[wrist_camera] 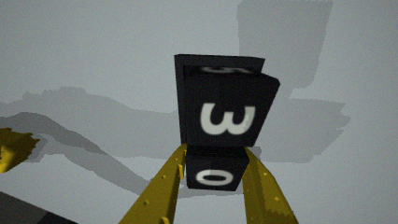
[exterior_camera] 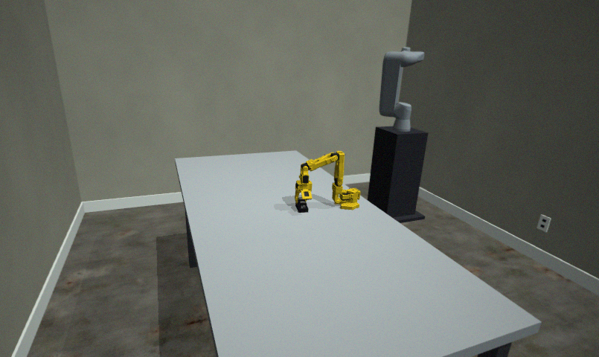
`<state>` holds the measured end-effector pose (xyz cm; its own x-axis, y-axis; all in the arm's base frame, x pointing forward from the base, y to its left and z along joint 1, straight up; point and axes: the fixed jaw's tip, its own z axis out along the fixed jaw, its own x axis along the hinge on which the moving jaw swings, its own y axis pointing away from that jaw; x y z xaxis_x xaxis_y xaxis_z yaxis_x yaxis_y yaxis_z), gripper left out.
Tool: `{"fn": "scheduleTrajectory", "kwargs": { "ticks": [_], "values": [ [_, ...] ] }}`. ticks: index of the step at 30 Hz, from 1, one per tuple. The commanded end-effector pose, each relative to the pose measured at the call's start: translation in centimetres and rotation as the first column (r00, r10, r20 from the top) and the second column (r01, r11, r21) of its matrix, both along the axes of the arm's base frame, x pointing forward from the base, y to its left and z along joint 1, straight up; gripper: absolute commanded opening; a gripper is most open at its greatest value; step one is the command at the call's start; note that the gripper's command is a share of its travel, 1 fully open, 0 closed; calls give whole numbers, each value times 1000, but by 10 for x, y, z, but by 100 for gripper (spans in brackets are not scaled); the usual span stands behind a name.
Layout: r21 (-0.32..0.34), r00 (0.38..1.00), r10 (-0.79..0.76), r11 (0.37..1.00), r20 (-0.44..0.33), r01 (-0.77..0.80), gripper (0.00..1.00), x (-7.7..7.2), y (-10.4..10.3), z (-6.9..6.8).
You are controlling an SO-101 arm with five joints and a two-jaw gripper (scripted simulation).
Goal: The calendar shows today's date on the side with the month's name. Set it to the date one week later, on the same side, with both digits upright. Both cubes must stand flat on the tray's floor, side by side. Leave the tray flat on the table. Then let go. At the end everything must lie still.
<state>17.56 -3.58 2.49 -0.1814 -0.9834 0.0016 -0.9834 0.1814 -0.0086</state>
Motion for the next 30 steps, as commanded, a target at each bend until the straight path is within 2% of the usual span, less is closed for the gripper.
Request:
{"fn": "scheduleTrajectory", "kwargs": {
  "ticks": [1, 17, 30],
  "values": [
    [-3, 1000, -2, 1000, 24, 2, 20, 3, -1, 2],
    [-3, 1000, -2, 1000, 24, 2, 34, 3, -1, 2],
    [-3, 1000, -2, 1000, 24, 2, 36, 3, -1, 3]
  ]
}}
